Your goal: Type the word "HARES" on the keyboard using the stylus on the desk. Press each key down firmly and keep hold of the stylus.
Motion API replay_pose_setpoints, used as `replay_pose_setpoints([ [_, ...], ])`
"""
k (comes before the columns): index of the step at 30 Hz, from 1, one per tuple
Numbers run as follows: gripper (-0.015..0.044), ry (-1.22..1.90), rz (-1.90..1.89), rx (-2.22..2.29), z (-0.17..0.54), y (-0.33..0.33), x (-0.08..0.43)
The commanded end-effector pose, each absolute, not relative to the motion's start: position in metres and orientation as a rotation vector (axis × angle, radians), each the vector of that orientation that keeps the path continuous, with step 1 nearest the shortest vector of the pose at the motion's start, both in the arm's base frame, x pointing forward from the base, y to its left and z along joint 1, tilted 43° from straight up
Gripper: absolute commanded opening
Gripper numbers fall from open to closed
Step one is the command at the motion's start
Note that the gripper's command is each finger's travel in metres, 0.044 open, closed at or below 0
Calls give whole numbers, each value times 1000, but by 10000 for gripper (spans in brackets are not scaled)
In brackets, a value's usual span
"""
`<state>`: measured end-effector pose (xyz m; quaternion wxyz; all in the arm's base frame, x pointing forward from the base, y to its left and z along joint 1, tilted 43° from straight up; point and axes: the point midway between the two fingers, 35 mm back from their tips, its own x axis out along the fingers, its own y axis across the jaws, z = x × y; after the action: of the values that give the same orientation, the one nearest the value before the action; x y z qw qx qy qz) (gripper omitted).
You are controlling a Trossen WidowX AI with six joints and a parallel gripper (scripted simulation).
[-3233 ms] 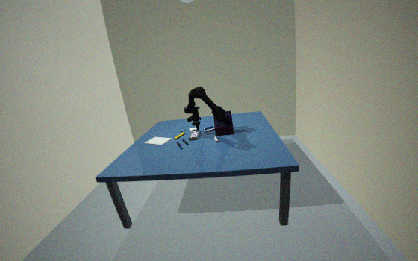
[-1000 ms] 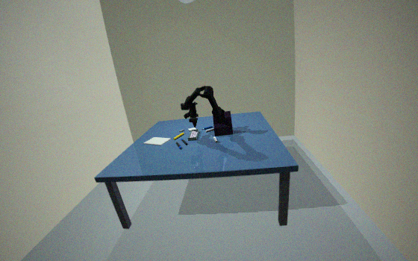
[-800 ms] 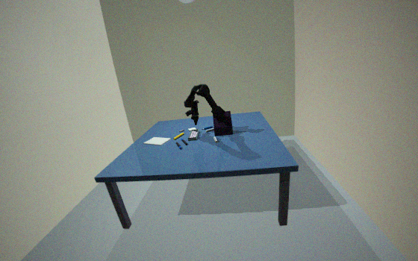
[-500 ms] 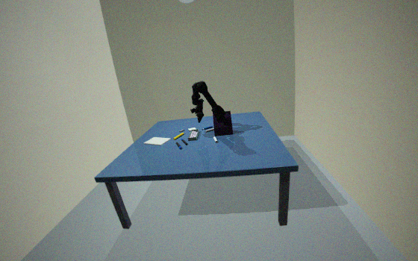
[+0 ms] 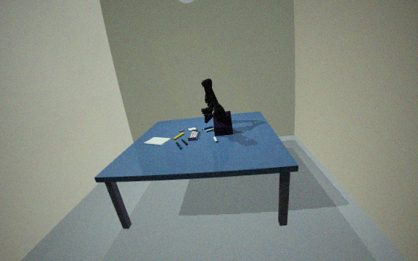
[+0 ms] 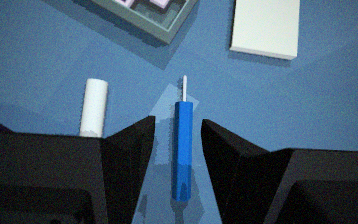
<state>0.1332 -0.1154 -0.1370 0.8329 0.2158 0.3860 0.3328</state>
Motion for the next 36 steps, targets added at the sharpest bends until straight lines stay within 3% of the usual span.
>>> replay_pose_setpoints([
  [1,150,784,702,423,-144,-121,131],
  [36,150,783,702,423,-163,-103,133],
])
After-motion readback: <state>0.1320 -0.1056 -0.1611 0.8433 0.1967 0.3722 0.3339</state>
